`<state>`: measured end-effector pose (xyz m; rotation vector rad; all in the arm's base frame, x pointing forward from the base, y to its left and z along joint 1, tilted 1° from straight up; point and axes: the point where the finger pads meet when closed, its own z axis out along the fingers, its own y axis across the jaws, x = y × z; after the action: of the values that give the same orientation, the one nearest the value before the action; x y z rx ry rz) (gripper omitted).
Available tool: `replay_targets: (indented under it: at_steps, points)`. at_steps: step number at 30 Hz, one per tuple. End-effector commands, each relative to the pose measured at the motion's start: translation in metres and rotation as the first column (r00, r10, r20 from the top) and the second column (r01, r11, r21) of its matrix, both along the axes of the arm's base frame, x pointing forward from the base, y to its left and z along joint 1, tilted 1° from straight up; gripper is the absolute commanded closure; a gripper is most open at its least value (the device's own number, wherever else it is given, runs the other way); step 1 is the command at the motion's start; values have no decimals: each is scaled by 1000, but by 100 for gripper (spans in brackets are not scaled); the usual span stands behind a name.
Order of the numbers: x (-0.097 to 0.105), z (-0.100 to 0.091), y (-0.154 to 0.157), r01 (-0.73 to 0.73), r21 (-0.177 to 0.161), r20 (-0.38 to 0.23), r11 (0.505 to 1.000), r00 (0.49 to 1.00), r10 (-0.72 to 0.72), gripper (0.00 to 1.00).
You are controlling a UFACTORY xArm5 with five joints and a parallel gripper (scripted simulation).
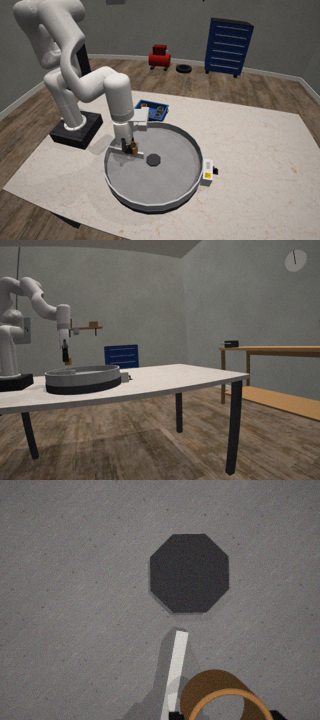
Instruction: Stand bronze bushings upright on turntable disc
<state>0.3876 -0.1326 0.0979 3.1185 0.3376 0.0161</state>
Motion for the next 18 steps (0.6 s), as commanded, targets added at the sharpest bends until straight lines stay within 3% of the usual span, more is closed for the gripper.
replay_targets:
  at_steps: [1, 6, 18]
  points:
    - [8, 1, -37, -4, 0, -1, 1000, 1000, 4, 100]
    - [10, 1, -57, -4, -1, -2, 1000, 1000, 4, 100]
    - [10, 1, -64, -4, -1, -2, 1000, 1000, 4, 100]
